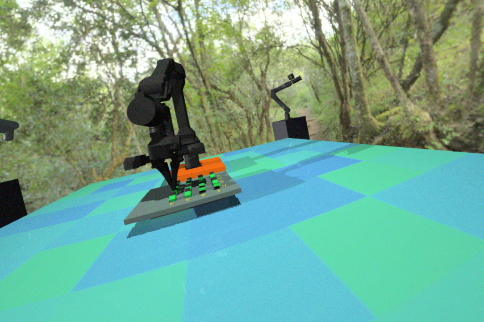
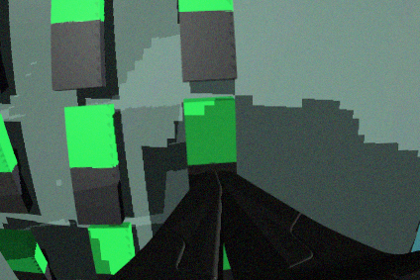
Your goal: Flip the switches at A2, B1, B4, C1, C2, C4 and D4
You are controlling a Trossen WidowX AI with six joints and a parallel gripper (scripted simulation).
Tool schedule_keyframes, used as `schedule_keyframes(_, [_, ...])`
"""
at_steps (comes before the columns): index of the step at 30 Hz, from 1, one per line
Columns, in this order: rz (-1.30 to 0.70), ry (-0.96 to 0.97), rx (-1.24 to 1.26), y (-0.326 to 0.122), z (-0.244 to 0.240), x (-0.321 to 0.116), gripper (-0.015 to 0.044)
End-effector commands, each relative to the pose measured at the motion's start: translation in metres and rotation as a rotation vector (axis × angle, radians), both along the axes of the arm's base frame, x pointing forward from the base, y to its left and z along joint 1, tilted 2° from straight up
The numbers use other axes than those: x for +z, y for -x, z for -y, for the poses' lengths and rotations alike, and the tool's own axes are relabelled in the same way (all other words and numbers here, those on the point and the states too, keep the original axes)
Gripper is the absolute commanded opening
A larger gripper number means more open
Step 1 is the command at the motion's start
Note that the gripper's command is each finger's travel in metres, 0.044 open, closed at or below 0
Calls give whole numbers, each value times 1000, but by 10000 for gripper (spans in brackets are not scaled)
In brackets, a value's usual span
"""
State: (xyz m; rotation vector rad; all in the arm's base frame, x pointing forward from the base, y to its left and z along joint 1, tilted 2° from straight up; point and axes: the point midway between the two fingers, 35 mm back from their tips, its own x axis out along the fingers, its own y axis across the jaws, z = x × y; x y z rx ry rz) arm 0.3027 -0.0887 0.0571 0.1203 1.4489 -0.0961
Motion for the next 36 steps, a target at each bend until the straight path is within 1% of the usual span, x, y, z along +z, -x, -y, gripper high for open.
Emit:
schedule_keyframes(1, [-9,-6,2,1,-1,-4,0])
schedule_keyframes(5, [-9,-6,2,1,-1,-5,0])
schedule_keyframes(7, [-8,1,1,0,0,7,0])
schedule_keyframes(11, [-33,-6,3,5,0,54,0])
schedule_keyframes(13, [-35,-10,3,6,0,63,0])
schedule_keyframes(16, [-35,-10,3,6,0,63,0])
schedule_keyframes(18, [-35,-10,3,5,-10,63,0])
schedule_keyframes(23, [-36,-16,3,9,-82,64,0])
schedule_keyframes(25, [-35,-18,3,13,-101,65,0])
schedule_keyframes(31, [-37,-18,3,13,-103,62,0])
schedule_keyframes(34, [-59,-21,4,10,-104,32,0])
schedule_keyframes(36, [-61,-22,4,10,-104,30,0])
